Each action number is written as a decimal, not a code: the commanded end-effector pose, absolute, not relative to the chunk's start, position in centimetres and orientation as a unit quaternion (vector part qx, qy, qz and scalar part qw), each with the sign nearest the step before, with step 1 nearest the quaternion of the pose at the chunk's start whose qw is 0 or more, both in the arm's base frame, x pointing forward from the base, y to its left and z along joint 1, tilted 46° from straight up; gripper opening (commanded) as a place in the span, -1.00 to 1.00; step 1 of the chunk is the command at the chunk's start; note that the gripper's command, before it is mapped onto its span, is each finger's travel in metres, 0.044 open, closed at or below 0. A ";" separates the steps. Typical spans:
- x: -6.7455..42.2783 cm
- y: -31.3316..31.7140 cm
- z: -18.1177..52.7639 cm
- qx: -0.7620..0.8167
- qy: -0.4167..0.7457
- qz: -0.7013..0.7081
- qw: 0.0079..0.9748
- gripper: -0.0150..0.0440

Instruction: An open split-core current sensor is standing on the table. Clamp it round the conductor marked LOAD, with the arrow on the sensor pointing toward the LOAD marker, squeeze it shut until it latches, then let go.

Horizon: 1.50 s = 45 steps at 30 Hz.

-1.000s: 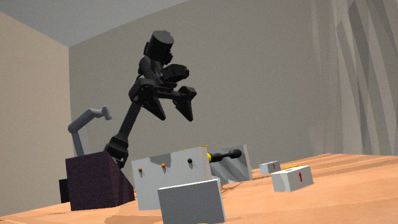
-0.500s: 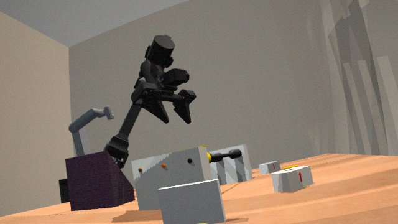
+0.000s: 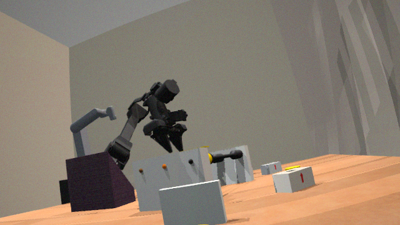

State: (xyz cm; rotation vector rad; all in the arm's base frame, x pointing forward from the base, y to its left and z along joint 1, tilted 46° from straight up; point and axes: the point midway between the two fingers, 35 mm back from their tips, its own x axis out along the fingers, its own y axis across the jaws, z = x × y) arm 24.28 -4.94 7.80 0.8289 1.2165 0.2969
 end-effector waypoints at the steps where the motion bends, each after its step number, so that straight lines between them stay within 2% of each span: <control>1: 22.0 -2.2 7.9 0.367 0.555 0.157 0.730 0.63; 45: 24.0 1.6 3.8 0.367 0.554 0.158 0.730 0.63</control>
